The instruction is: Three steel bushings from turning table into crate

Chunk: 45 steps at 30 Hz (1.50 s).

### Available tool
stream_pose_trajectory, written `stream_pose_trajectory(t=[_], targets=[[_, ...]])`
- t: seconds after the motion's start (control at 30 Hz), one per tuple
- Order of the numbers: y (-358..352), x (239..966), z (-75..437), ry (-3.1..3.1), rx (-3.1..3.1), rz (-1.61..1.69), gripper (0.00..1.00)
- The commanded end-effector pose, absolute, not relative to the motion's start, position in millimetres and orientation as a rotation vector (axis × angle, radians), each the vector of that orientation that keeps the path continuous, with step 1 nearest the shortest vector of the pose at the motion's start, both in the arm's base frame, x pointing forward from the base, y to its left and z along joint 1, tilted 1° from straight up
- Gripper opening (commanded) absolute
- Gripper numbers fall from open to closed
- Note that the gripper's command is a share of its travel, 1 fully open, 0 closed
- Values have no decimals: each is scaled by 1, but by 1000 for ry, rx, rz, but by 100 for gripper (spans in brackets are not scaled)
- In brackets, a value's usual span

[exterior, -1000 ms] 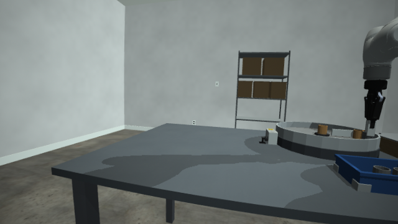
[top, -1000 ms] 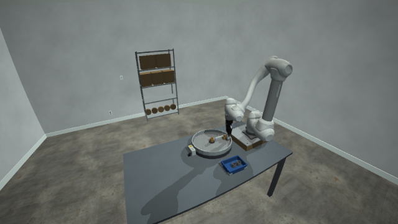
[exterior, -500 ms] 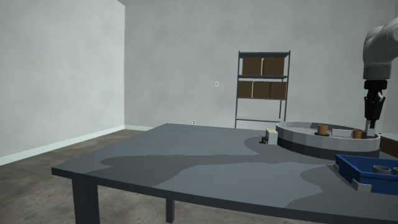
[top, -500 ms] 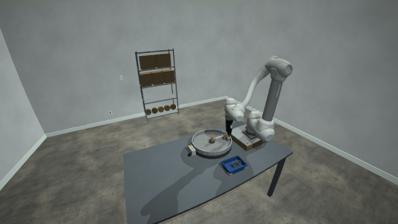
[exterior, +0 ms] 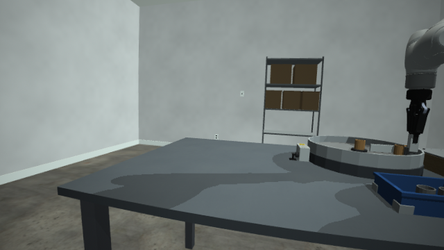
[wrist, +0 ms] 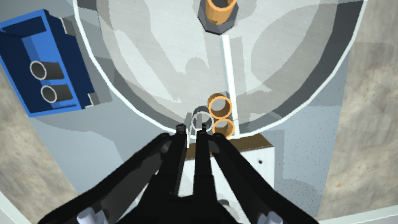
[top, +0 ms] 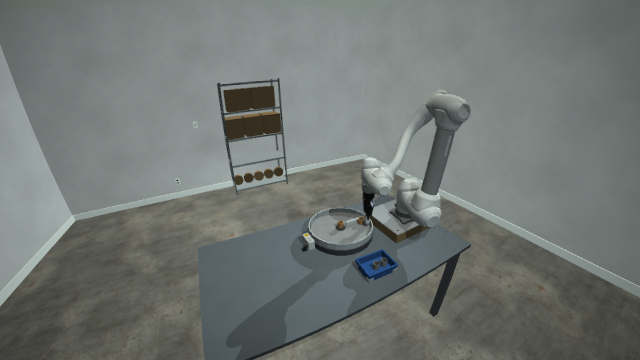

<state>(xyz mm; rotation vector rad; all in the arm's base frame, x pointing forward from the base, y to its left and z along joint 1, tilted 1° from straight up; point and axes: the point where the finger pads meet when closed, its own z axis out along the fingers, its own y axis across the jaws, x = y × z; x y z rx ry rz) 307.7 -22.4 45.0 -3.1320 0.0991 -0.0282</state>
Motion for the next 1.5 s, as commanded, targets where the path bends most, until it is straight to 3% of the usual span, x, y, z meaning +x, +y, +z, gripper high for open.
stream_pose_trajectory(t=[0.0,0.57,1.07,1.47], targets=[[-22,309,42,103,-3134,-30,0],[-22,308,51,103,-3134,-30,0],[-22,307,113,103,-3134,-30,0],[-22,307,119,103,-3134,-30,0]])
